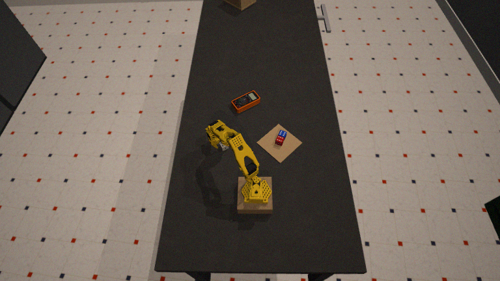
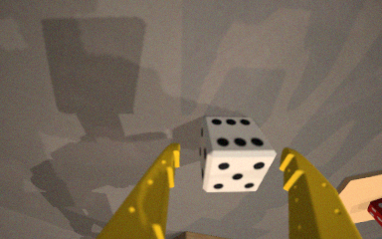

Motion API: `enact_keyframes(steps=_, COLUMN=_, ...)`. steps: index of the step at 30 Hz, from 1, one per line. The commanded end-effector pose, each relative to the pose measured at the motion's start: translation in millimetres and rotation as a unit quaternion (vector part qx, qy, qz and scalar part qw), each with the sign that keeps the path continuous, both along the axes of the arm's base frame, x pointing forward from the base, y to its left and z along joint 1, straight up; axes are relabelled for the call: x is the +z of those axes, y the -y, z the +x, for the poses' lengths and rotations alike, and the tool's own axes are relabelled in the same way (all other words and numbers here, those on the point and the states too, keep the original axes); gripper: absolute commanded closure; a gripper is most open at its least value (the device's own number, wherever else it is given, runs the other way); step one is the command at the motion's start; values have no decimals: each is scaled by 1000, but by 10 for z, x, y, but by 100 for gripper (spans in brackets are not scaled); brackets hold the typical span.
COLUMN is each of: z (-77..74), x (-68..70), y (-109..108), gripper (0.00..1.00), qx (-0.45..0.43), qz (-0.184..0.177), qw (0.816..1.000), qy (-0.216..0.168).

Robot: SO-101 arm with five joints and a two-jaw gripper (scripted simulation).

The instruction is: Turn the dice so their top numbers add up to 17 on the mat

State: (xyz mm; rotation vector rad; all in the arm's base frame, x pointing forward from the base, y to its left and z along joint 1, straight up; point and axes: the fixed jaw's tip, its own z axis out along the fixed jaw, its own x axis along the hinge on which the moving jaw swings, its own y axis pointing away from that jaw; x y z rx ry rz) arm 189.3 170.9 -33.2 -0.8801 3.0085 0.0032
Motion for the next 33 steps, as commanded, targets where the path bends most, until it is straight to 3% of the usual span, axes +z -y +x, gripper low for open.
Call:
enact_keyframes(steps=1, z=-60, x=-70, y=27, gripper=66, qx=1, qz=-10, qw=1000, qy=-12)
enact_keyframes(steps=33, z=-7, x=-70, y=109, gripper=83, qx=1, qz=-10, qw=1000, qy=-13)
